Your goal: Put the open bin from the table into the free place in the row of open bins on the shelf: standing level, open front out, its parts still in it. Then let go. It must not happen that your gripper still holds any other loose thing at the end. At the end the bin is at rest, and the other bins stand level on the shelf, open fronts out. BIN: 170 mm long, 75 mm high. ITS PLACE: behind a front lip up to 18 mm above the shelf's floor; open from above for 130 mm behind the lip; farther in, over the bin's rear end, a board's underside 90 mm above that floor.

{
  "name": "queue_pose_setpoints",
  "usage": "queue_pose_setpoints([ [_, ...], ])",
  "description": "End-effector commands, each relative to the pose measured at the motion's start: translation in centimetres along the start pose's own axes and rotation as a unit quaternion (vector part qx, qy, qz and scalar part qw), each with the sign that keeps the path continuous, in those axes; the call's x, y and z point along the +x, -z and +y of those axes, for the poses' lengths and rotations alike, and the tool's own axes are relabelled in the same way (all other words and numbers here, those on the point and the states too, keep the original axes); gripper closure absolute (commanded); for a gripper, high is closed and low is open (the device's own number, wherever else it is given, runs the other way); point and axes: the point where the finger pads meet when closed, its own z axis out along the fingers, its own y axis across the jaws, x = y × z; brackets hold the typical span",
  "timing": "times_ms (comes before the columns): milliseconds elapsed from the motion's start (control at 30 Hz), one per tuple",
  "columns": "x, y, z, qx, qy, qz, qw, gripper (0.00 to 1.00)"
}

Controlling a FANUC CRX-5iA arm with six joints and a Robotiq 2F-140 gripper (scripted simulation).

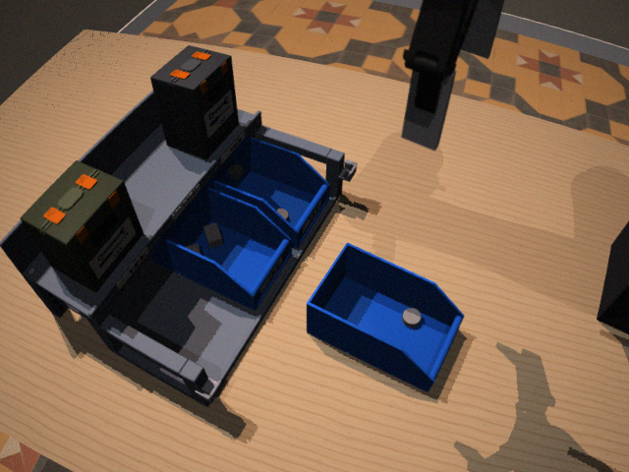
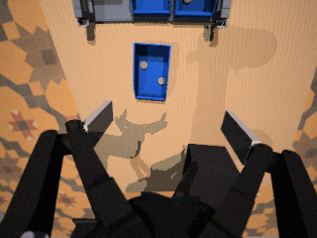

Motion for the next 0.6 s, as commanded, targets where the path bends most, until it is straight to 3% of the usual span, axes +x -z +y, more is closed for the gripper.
queue_pose_setpoints([
  [0,0.0,-1.6,0.0,0.000,0.000,0.000,1.000,0.00],
  [100,0.0,-3.9,0.0,0.000,0.000,0.000,1.000,0.00],
  [167,0.0,-3.9,0.0,0.000,0.000,0.000,1.000,0.00],
  [400,0.0,-10.4,0.0,0.000,0.000,0.000,1.000,0.00],
  [567,0.0,-14.0,0.0,0.000,0.000,0.000,1.000,0.00],
])
